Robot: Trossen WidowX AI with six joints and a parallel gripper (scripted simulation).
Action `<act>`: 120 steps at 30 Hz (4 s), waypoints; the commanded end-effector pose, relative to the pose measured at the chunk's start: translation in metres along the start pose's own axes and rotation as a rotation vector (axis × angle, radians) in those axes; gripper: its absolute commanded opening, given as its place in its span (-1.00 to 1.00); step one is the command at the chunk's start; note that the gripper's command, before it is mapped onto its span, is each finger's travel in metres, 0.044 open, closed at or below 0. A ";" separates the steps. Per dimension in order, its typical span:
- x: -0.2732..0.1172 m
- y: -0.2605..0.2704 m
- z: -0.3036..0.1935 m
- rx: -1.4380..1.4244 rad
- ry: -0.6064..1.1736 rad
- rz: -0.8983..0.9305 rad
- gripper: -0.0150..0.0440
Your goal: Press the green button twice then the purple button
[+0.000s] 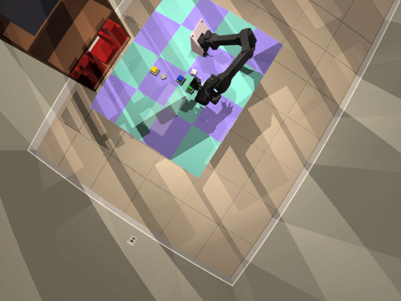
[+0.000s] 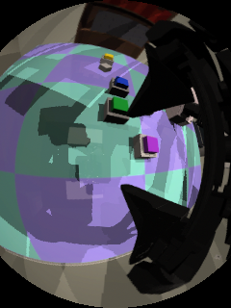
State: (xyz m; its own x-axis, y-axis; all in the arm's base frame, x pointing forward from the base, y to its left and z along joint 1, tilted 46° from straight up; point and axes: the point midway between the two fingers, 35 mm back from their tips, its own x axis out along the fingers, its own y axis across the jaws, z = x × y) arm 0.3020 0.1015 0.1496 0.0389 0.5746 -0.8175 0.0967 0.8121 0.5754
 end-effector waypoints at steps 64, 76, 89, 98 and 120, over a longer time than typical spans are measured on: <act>0.061 -0.099 -0.012 -0.033 0.024 0.189 -0.42; 0.061 -0.099 -0.012 -0.033 0.024 0.189 -0.42; 0.035 -0.104 -0.011 -0.033 0.024 0.188 -0.42; 0.049 -0.102 -0.011 -0.033 0.024 0.188 -0.42; 0.061 -0.099 -0.012 -0.033 0.024 0.189 -0.42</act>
State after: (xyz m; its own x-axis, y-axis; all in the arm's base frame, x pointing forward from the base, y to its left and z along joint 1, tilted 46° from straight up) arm 0.2842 0.0554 0.0436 0.0357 0.7168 -0.6964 0.0523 0.6945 0.7176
